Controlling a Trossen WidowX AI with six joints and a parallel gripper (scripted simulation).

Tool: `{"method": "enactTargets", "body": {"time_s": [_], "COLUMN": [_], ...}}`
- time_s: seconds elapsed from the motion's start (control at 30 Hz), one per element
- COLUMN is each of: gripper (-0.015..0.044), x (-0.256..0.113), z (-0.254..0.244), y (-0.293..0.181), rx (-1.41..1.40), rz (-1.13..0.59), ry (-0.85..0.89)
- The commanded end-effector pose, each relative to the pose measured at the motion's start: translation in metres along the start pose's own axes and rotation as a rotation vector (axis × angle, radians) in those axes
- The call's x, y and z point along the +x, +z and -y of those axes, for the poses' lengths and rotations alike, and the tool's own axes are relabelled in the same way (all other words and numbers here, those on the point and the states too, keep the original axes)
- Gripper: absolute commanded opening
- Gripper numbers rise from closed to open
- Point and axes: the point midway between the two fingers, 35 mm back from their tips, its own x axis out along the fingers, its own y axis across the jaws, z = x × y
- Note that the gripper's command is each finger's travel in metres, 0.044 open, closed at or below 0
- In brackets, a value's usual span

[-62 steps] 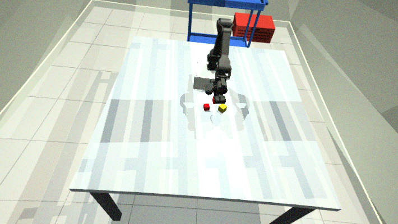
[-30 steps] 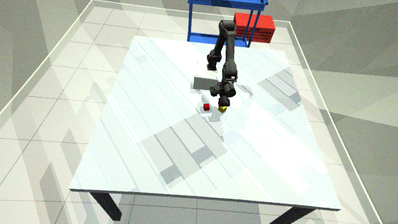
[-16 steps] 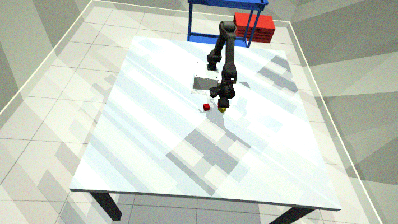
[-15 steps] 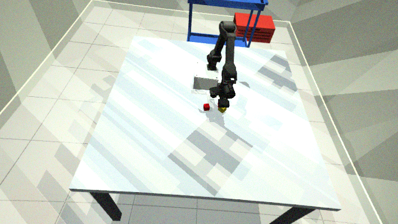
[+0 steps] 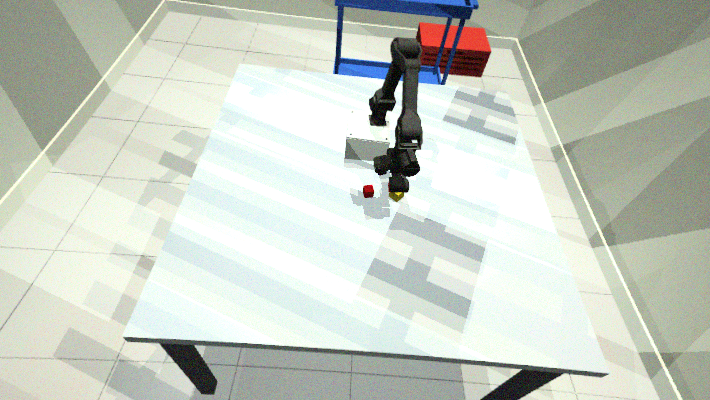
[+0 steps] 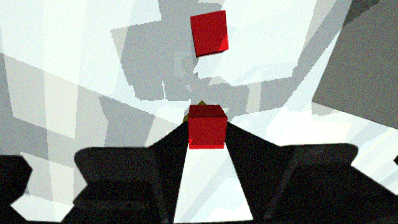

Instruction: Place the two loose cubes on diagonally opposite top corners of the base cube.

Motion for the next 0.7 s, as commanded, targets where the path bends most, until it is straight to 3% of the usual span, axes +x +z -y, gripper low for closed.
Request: {"method": "enactTargets", "body": {"time_s": [0.0, 0.67], "gripper": [0.0205, 0.0205], "x": [0.0, -0.022], "z": [0.0, 0.0], "y": [0.0, 0.0], "rx": [0.0, 0.0], "rz": [-0.003, 0.0], "ry": [0.001, 0.0]}}
